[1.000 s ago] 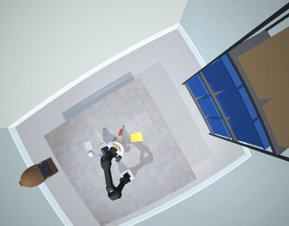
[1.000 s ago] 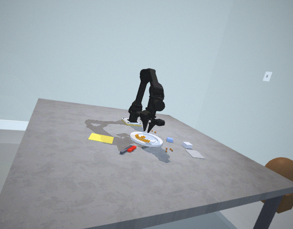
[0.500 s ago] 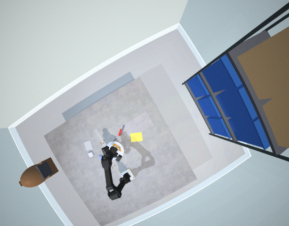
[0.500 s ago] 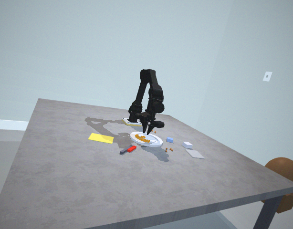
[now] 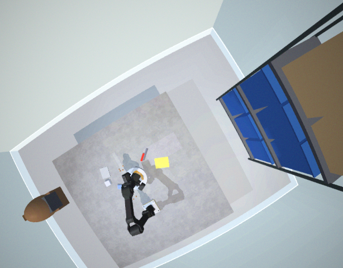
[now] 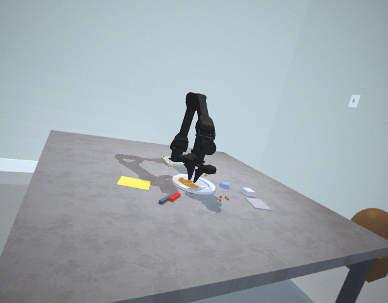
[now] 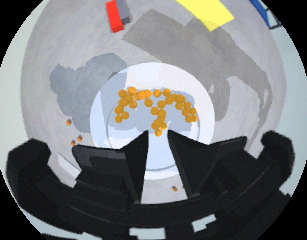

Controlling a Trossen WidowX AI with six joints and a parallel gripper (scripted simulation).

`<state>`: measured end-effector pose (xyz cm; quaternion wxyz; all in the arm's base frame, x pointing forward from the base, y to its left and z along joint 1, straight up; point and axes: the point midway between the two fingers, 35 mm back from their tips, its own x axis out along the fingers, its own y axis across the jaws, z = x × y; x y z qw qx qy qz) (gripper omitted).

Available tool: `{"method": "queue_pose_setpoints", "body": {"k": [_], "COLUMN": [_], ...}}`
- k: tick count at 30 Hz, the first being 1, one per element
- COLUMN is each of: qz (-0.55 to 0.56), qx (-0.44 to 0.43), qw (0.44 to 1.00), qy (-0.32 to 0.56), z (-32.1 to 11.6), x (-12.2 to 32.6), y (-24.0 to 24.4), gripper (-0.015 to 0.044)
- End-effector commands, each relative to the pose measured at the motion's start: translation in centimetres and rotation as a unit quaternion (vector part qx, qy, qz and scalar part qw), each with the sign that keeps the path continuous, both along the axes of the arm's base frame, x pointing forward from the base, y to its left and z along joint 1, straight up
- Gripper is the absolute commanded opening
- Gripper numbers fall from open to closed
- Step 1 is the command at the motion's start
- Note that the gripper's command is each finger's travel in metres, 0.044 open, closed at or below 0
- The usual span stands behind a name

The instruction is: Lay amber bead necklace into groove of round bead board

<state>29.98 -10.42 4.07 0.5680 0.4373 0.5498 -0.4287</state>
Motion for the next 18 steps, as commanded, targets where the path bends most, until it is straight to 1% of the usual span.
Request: {"method": "queue_pose_setpoints", "body": {"k": [1, 4, 5, 18], "qz": [0.0, 0.0, 0.0, 0.0], "qx": [0.0, 0.0, 0.0, 0.0], "qw": [1.0, 1.0, 1.0, 1.0], "qy": [0.0, 0.0, 0.0, 0.0], "z": [0.0, 0.0, 0.0, 0.0], "x": [0.0, 0.0, 0.0, 0.0], "y": [0.0, 0.0, 0.0, 0.0], "gripper": [0.0094, 0.0015, 0.0, 0.0]}}
